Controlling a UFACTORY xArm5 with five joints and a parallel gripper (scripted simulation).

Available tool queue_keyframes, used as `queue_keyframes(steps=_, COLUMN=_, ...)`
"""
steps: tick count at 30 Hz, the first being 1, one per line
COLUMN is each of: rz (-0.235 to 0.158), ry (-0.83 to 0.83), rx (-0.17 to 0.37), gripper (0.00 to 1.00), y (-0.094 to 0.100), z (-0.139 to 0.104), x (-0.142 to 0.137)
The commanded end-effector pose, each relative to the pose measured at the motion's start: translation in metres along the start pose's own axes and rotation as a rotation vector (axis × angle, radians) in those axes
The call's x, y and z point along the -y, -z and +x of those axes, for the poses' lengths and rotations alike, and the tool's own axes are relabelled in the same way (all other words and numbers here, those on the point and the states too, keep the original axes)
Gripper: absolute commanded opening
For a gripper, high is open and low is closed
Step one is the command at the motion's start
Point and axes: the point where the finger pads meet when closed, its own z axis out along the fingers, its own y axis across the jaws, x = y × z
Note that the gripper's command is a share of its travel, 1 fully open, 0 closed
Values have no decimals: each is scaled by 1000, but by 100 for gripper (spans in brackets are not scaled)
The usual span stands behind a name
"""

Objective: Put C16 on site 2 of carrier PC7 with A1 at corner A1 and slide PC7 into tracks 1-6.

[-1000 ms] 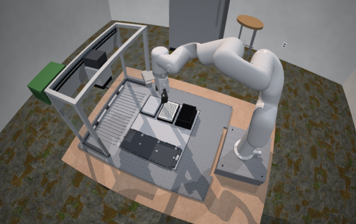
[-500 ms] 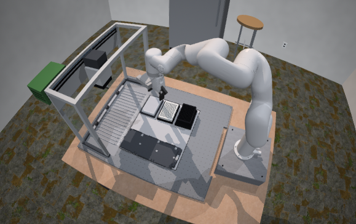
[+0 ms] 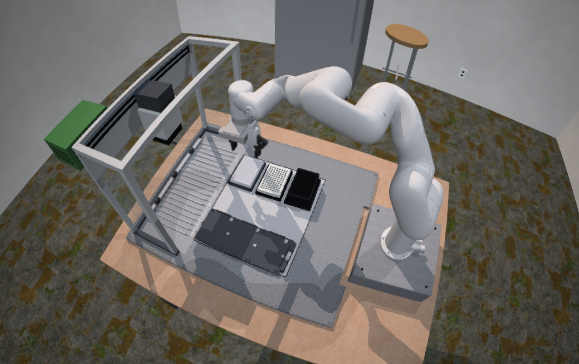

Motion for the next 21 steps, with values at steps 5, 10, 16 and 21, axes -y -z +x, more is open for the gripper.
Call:
queue_keyframes(steps=5, rz=4, ry=28, rx=-1, gripper=100, y=-1, z=-3, x=-8)
queue_keyframes(steps=10, rz=4, ry=28, rx=-1, gripper=100, y=-1, z=-3, x=-8)
queue_keyframes(steps=16, rz=4, ry=28, rx=-1, gripper=100, y=-5, z=-3, x=-8)
queue_keyframes(steps=21, rz=4, ry=28, rx=-1, gripper=100, y=-11, z=-3, x=-8)
